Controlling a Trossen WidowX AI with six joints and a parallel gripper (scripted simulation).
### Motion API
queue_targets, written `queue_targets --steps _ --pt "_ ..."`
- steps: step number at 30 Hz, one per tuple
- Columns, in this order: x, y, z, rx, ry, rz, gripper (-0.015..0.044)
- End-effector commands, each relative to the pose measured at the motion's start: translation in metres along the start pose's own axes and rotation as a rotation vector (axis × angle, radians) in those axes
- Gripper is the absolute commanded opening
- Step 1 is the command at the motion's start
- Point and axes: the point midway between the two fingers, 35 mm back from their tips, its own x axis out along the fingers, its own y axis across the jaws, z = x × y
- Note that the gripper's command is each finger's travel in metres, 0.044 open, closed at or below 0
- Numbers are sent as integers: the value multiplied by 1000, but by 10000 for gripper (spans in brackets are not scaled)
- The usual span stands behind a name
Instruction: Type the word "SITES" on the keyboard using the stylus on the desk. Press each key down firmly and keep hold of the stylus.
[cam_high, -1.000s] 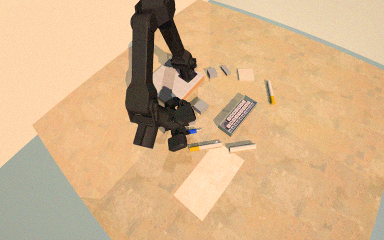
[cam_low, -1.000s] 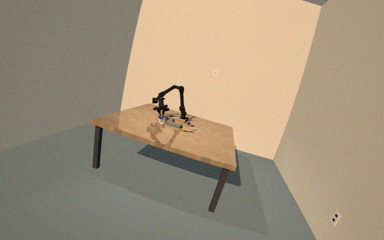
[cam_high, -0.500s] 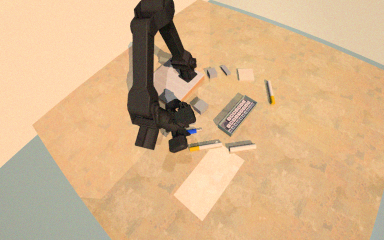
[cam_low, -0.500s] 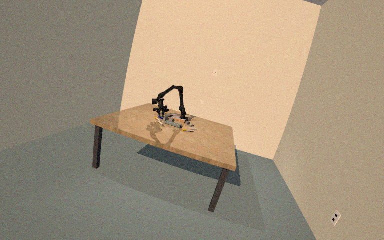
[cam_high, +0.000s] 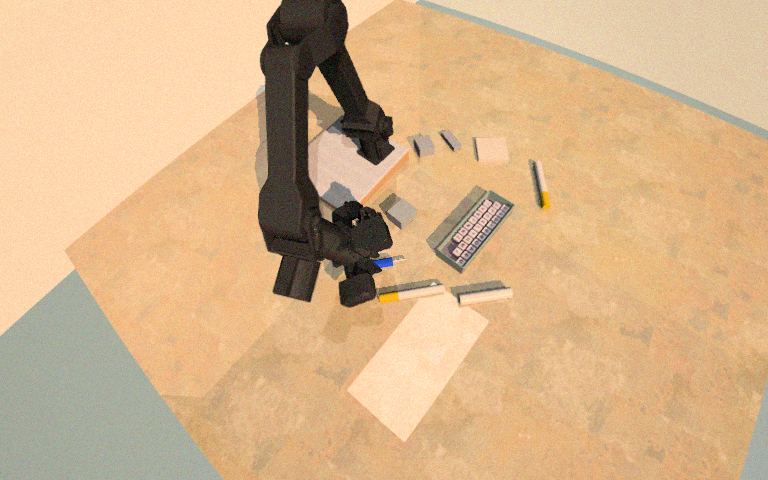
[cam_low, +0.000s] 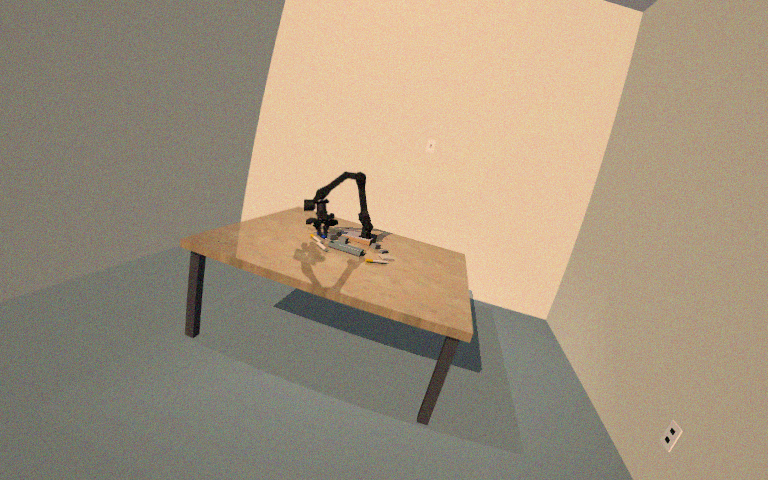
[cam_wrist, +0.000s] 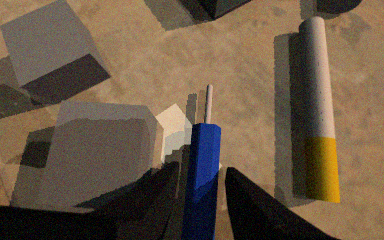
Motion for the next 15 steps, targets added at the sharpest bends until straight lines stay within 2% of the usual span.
queue_targets --steps 1,3,6,15 --pt "0 0 0 0 0 -1 71" --pt "0 0 0 0 0 -1 19" --pt "0 0 0 0 0 -1 0" --pt "-7 -1 4 0 0 -1 0"
